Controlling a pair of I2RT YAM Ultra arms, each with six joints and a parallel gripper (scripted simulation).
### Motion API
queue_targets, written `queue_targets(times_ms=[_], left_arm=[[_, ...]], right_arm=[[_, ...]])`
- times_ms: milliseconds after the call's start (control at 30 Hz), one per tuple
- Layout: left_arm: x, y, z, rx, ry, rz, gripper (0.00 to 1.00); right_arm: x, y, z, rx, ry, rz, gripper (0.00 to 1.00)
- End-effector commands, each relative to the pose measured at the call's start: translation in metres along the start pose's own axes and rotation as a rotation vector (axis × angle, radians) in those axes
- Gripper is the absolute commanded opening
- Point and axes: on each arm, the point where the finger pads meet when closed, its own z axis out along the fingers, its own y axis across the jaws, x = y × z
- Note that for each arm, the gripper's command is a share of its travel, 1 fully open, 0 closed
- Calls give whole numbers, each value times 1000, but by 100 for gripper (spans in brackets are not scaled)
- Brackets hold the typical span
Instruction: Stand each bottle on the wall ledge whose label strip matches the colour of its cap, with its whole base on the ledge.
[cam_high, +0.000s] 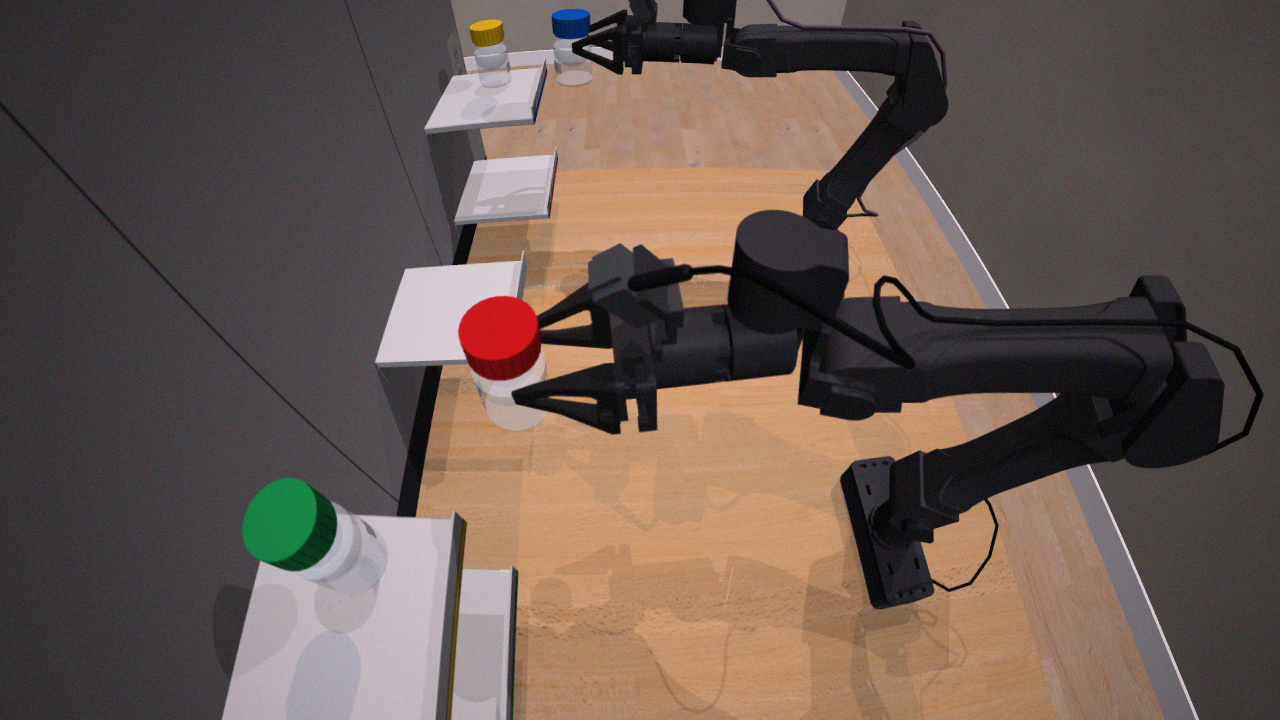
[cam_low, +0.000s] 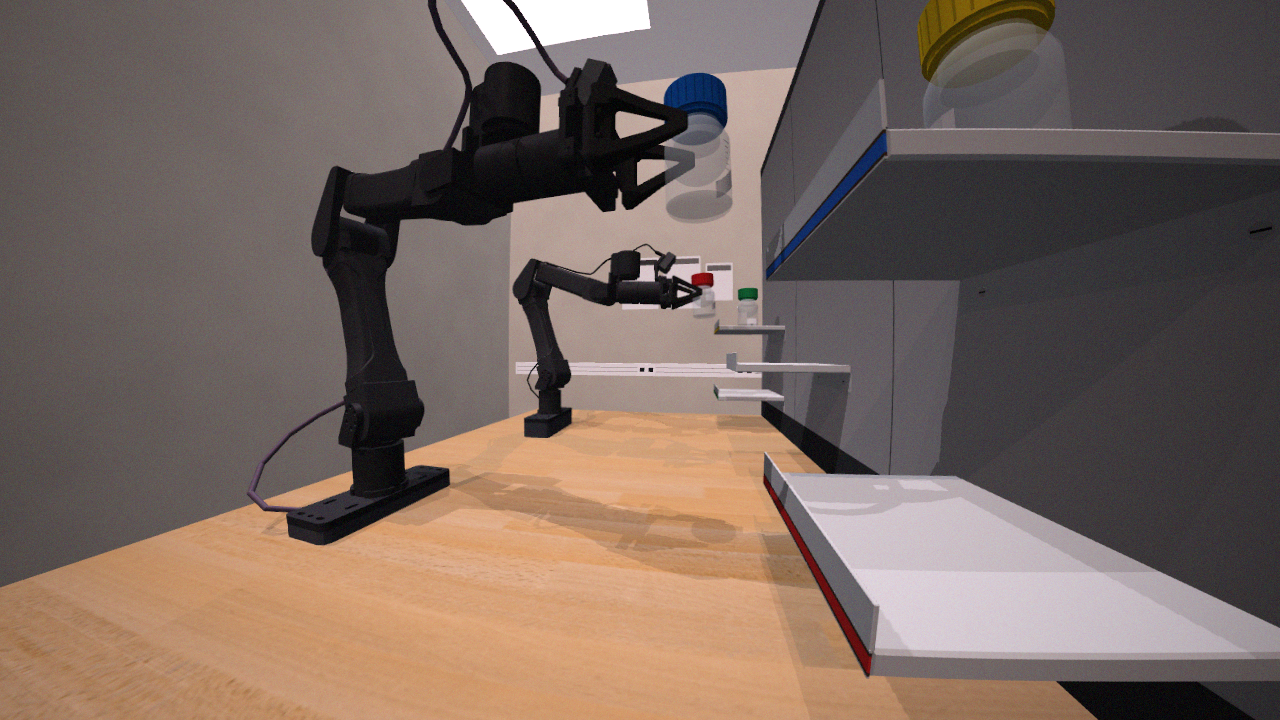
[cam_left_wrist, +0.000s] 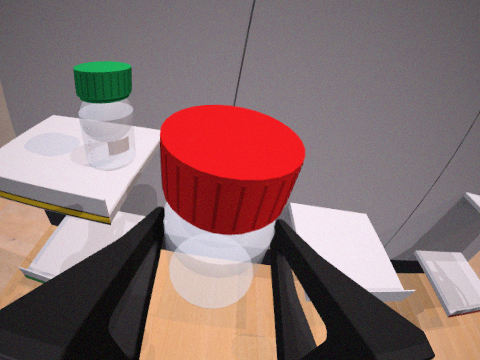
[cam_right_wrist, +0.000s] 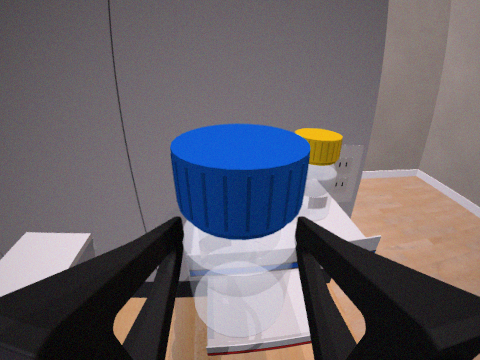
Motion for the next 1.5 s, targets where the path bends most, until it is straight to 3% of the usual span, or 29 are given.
queue_targets(times_ms=[0,300,533,667,900,1167,1467], left_arm=[[-3,-6,15,-117,31,-68,50],[27,-109,36,-151,80,-113,50],[42,-145,32,-155,101,-69,50],[47,-170,14,-130,112,-23,50],[42,-185,4,-87,101,-30,50],[34,-200,3,123,52,-18,50],[44,-189,0,314,31,25,50]], right_arm=[[-18,3,9,7,-10,2,49],[-28,13,32,-30,-13,-21,49],[-21,13,30,-29,-4,-18,49],[-20,13,30,-29,-1,-18,49],[-20,13,30,-29,-1,-18,49],[-20,13,30,-29,-1,-18,49],[-20,13,30,-29,-1,-18,49]])
